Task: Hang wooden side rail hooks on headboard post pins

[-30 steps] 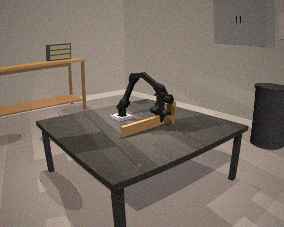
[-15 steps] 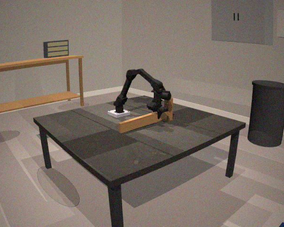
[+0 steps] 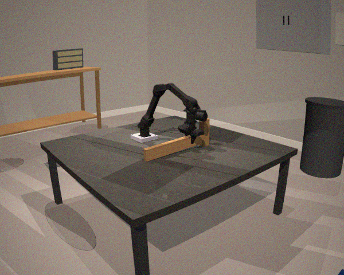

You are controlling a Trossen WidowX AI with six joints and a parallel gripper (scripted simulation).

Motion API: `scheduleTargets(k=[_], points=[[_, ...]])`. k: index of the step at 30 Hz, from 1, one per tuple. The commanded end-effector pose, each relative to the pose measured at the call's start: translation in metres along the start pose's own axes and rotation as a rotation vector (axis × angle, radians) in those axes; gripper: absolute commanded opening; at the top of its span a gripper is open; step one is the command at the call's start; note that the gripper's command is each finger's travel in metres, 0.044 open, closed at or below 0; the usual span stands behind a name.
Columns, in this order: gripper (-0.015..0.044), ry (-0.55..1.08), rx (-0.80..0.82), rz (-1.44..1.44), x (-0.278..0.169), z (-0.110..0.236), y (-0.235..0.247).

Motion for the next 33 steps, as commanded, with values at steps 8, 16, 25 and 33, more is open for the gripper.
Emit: scheduleTargets(k=[8, 16, 25, 33], points=[[0.0000, 0.003, 0.008, -0.002, -0.0010, 0.0013, 0.0013], [0.0000, 0.003, 0.008, -0.002, -0.0010, -0.0001, 0.0014], [0.0000, 0.003, 0.008, -0.002, -0.0010, -0.0016, 0.0014], [0.0000, 0.003, 0.008, -0.002, -0.0010, -0.0029, 0.0014]])
Point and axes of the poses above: the point midway between the two fingers, 35 mm back from their tips, its own z axis back along the fingers, its own y axis across the jaws, x = y × z, the point moved 5 cm from there along z, back along the fingers, and after that the axes turned 14 degrees about z, right-handed, at the moved point
